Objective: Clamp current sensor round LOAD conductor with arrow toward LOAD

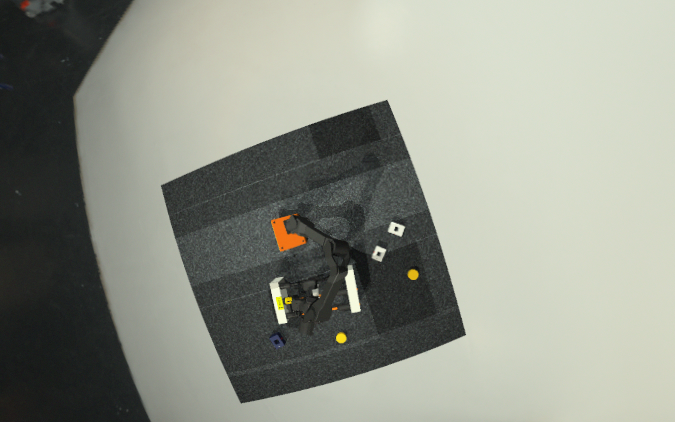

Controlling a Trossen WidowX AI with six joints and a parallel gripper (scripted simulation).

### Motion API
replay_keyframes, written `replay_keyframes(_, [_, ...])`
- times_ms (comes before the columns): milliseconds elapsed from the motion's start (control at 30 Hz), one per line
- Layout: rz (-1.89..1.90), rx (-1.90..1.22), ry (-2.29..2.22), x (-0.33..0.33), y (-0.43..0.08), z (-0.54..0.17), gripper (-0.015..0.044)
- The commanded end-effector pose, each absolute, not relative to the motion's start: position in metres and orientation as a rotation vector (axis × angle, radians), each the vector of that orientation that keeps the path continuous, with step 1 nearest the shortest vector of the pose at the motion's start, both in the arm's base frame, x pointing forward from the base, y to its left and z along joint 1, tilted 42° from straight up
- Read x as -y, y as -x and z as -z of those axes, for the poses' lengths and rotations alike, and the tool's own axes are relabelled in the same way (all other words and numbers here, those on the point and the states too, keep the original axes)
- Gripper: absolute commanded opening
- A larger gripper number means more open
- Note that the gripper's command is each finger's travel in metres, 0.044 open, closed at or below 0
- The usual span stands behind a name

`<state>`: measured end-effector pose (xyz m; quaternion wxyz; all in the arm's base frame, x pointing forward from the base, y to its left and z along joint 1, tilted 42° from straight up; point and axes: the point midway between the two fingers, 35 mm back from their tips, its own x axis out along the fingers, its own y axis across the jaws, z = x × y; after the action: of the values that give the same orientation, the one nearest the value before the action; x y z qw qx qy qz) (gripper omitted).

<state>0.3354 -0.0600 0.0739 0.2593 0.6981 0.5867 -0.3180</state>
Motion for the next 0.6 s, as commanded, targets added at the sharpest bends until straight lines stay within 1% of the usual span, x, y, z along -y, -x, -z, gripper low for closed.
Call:
replay_keyframes(0, [0.865,-1.59,-1.896,0.06,-0.335,-0.074,0.044])
replay_keyframes(167, [0.859,-1.604,-1.882,0.035,-0.341,-0.045,0.044])
replay_keyframes(567, [0.859,-1.604,-1.882,0.027,-0.343,-0.036,0.044])
